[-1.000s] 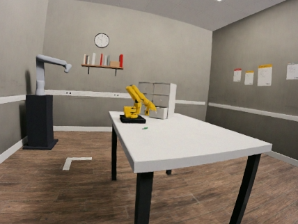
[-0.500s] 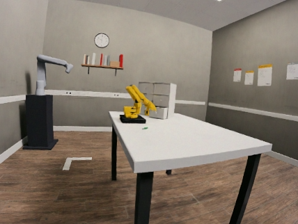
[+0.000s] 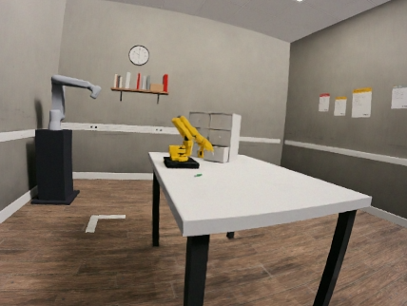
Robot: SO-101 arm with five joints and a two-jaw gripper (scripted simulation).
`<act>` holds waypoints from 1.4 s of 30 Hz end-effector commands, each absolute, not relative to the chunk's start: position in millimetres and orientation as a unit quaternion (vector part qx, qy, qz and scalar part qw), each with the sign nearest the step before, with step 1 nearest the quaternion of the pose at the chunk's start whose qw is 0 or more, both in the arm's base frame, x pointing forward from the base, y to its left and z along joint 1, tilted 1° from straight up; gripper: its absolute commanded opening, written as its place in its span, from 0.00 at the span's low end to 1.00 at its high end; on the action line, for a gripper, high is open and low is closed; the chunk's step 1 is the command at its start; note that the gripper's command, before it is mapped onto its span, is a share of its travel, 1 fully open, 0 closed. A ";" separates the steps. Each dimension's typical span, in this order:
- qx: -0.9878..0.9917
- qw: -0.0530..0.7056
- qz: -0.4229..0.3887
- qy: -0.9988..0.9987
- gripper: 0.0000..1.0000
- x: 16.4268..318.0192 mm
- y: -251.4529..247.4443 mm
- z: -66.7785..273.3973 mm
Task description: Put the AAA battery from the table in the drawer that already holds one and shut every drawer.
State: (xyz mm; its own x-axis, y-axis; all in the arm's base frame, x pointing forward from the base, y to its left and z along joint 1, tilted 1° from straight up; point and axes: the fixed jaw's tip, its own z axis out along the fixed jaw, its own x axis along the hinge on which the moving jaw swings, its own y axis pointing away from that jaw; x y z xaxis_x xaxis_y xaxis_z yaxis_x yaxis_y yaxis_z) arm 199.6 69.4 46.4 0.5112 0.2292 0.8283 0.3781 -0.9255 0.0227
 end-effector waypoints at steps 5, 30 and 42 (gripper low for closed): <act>-0.863 0.082 -0.465 -0.182 0.21 200.4 71.8 47.8; -0.869 0.081 -0.451 -0.187 0.21 196.8 72.0 37.3; -0.870 0.081 -0.448 -0.188 0.21 196.0 72.0 35.3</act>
